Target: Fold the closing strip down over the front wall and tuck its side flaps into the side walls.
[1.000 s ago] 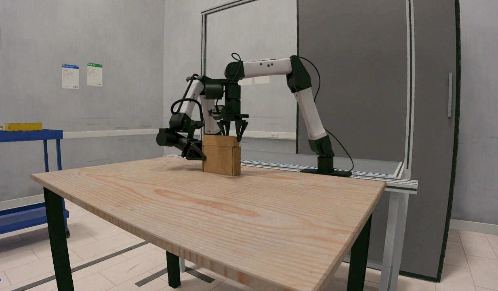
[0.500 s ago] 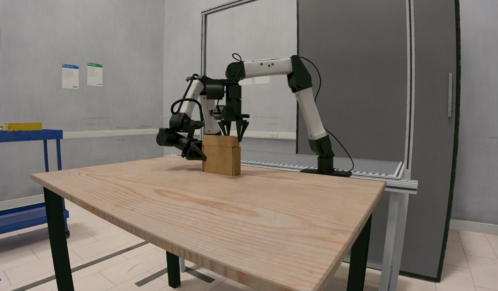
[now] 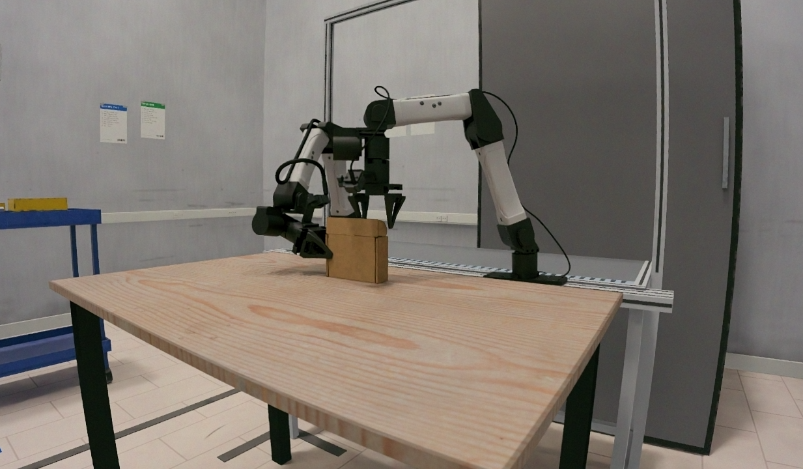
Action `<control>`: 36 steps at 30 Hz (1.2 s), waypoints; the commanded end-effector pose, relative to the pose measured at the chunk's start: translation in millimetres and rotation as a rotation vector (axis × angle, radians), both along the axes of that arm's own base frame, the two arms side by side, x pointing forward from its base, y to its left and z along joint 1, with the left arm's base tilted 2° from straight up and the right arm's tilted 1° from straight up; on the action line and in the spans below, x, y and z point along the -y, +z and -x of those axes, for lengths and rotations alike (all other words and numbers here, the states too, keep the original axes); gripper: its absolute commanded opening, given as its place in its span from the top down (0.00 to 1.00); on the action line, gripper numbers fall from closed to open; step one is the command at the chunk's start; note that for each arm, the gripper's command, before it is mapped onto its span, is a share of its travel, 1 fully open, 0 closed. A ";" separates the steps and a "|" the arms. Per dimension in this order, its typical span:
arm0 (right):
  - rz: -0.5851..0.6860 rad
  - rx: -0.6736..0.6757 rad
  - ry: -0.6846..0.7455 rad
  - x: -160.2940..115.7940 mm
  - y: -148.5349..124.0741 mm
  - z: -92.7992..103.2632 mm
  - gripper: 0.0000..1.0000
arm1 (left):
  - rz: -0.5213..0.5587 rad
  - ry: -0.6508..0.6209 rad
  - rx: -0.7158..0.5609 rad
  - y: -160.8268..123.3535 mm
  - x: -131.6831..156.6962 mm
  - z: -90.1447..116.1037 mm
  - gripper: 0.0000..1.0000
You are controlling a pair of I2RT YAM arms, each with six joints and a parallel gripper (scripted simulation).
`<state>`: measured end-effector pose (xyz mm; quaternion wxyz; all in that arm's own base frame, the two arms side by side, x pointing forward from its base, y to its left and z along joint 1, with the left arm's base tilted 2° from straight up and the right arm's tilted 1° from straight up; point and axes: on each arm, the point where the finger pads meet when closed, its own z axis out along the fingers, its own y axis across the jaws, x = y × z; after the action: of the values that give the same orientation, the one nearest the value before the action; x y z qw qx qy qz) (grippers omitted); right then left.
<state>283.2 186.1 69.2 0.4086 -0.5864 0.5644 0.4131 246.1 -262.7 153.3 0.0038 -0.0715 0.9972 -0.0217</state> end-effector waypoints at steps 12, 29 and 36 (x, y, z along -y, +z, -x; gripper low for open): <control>0.000 0.008 -0.008 1.5 2.0 -2.1 0.55 | -0.009 0.012 0.005 21.1 -2.0 -3.0 0.16; 0.000 0.008 -0.008 1.5 2.0 -2.1 0.55 | -0.012 -0.194 0.006 22.0 -15.6 -8.1 0.46; 0.000 0.008 -0.008 1.5 2.0 -2.1 0.55 | 0.008 -0.201 0.032 18.5 -14.1 -6.0 0.46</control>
<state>283.2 186.1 69.2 0.4086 -0.5864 0.5644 0.4131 250.2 -249.5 171.7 0.0045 0.0181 0.9996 -0.0191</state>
